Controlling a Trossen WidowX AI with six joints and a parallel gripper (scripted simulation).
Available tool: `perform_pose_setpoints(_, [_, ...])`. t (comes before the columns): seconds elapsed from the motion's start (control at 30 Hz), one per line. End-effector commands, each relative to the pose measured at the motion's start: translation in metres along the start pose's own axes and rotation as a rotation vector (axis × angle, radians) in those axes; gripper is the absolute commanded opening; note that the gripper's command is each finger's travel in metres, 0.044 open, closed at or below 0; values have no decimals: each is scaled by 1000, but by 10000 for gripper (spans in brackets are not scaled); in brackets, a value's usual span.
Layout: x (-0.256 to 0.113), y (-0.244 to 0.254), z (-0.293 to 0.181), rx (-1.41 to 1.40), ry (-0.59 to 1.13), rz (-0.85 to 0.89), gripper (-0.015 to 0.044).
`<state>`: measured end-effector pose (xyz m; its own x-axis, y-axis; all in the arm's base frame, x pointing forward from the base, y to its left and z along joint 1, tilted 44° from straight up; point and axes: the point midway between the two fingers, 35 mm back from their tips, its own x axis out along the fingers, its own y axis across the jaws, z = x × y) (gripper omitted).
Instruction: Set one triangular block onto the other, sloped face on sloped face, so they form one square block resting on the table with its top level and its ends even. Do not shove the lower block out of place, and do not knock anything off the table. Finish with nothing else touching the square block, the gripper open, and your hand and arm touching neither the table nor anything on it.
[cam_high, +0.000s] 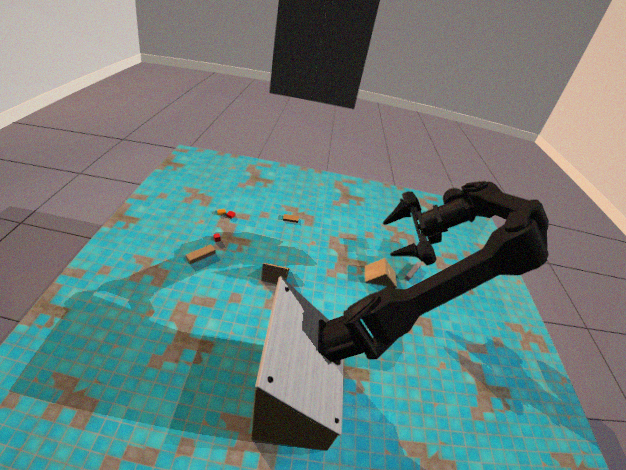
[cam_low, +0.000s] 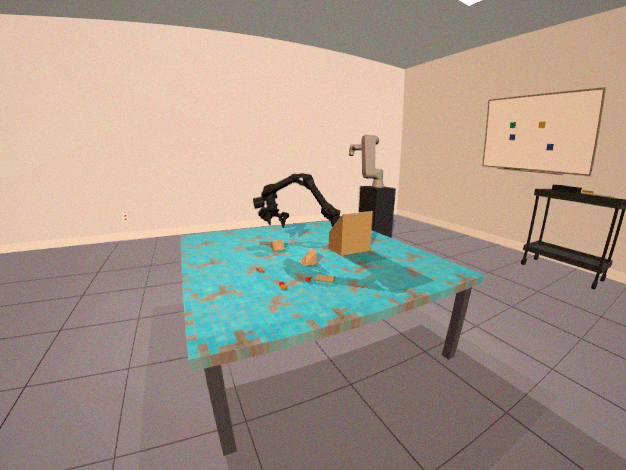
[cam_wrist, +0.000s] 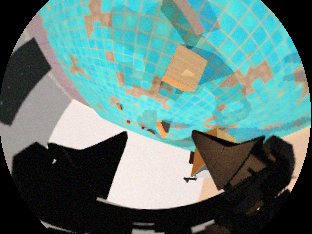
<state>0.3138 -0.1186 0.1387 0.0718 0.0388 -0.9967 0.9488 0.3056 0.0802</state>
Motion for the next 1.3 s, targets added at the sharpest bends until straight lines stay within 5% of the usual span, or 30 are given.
perform_pose_setpoints(0.0, [-5,-5,18,-533,-3,-15,440])
perform_pose_setpoints(0.2, [-13,-12,36,-1065,-3,-25,440])
perform_pose_setpoints(1.27, [-33,-40,84,-2601,37,-57,440])
